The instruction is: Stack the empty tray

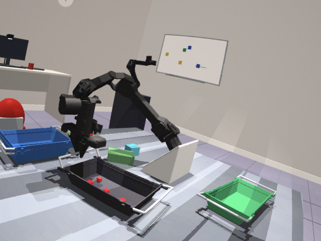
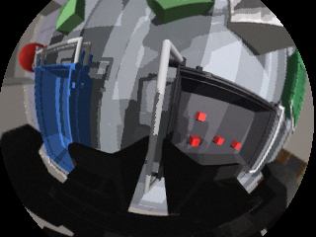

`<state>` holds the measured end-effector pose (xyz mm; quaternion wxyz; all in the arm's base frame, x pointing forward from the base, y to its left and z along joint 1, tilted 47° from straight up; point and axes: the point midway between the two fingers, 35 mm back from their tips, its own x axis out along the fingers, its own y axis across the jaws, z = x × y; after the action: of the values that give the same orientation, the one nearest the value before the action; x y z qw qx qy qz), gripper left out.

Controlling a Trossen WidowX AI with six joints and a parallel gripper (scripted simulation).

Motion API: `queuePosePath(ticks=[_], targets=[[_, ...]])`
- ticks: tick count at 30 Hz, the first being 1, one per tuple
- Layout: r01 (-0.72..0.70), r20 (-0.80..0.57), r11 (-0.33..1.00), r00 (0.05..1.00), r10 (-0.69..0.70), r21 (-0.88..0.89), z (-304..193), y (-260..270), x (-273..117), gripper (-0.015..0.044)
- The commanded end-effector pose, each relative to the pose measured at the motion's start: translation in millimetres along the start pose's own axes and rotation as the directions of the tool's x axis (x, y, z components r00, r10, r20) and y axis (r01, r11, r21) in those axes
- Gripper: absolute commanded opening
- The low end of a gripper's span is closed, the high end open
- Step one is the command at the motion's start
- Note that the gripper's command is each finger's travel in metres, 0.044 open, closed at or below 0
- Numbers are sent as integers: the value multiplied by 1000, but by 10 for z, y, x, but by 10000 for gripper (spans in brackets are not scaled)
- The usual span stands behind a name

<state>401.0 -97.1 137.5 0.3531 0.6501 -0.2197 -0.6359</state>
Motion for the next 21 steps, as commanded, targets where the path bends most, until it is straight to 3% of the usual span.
queuePosePath(ticks=[1, 12, 21], targets=[[21, 9, 1000, 1000, -21, -15, 11, -203, 22, 81], [22, 9, 1000, 1000, -22, -15, 18, -511, 221, 81], [24, 9, 1000, 1000, -24, -15, -1, -456, -153, 81]])
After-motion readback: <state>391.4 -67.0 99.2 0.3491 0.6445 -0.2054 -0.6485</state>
